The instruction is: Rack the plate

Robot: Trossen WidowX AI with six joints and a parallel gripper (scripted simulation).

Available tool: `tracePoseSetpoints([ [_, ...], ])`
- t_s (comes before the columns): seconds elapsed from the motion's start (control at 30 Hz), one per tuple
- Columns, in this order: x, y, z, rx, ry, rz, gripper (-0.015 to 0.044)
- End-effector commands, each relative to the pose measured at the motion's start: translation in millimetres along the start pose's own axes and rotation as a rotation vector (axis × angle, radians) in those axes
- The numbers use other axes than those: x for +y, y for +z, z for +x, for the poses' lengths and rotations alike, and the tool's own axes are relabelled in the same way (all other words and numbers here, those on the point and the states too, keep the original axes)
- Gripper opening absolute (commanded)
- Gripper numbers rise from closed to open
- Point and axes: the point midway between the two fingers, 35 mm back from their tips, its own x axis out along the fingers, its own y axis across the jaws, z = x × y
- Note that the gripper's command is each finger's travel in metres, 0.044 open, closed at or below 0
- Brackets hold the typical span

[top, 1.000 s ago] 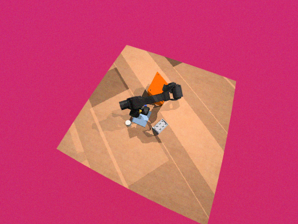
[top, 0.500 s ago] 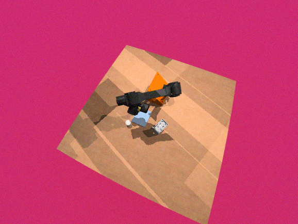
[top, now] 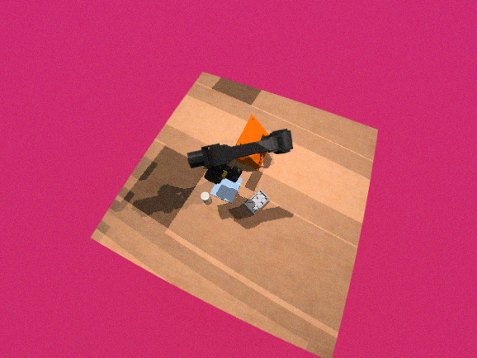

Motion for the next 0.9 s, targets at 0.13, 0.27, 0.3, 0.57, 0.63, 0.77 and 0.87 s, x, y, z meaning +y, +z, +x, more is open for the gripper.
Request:
tracePoseSetpoints([
  [0.13, 39, -3, -10, -0.019, -0.012, 0.249, 0.0000],
  [0.27, 59, -7, -12, -0.026, -0.015, 0.385, 0.0000],
  [0.3, 63, -8, -13, -0.027, -0.016, 0.419, 0.0000],
  [0.57, 99, -19, -14, -0.041, -0.018, 0.695, 0.0000],
  [0.63, 107, -22, -14, -0.045, -0.018, 0.764, 0.0000],
  [0.77, 124, -29, -14, -0.052, -0.015, 0.901, 0.0000],
  [0.87, 136, -34, -13, -0.058, -0.010, 1.004, 0.0000],
])
